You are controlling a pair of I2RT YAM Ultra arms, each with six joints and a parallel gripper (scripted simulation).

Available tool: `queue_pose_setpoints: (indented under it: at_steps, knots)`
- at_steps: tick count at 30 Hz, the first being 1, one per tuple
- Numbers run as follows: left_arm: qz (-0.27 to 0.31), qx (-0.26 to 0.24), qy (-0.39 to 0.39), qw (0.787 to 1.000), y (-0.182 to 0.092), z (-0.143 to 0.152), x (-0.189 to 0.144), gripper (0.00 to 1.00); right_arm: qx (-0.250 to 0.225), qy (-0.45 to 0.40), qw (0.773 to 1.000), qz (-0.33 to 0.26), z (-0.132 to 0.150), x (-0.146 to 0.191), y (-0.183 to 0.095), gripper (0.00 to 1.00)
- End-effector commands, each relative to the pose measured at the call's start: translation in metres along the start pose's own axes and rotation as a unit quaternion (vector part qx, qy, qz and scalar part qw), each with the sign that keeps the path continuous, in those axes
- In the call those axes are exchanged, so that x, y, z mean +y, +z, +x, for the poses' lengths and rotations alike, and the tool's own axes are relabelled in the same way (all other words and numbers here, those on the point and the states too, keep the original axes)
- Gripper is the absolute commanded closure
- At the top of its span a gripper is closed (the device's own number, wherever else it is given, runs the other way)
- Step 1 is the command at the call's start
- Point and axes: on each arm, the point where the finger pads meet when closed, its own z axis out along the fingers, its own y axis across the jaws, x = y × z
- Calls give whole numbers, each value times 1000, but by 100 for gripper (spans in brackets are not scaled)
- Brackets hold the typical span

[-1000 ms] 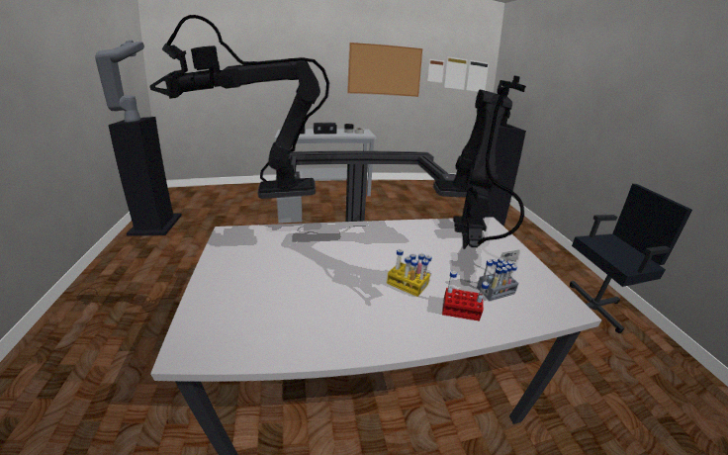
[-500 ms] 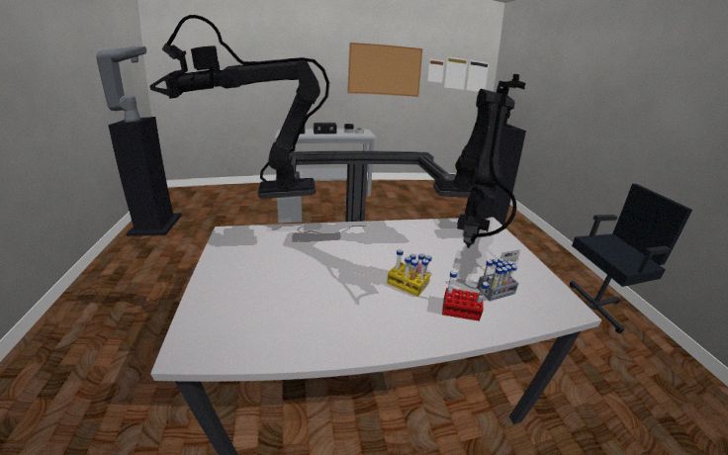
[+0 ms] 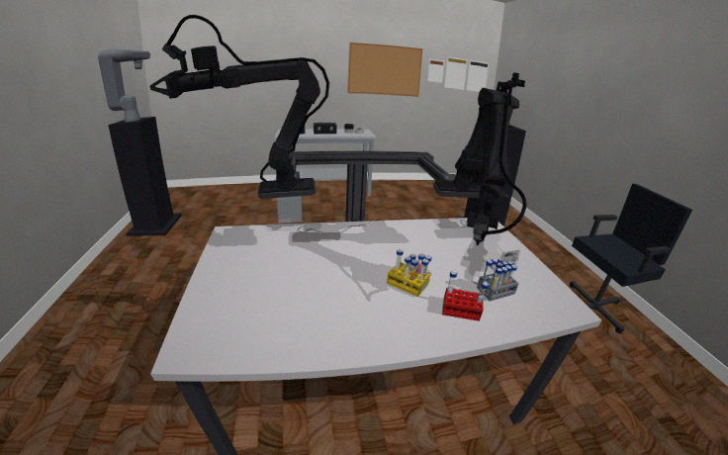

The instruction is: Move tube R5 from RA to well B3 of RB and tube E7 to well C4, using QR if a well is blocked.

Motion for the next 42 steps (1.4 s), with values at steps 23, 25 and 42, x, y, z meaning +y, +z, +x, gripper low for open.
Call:
queue_pose_setpoints:
  at_steps: [23, 25, 42]
  knots:
    - [-1, -13, 14, 1000, -2, 56, 49, 100, -25, 4, 1000, 11, -25, -8, -12, 100]
    - [1, -11, 14, 1000, -1, 62, 52, 100, -25, 4, 1000, 11, -25, -8, -12, 100]
    - [6, -7, 13, 1000, 1, 98, 89, 100, -25, 4, 1000, 11, -25, -8, -12, 100]
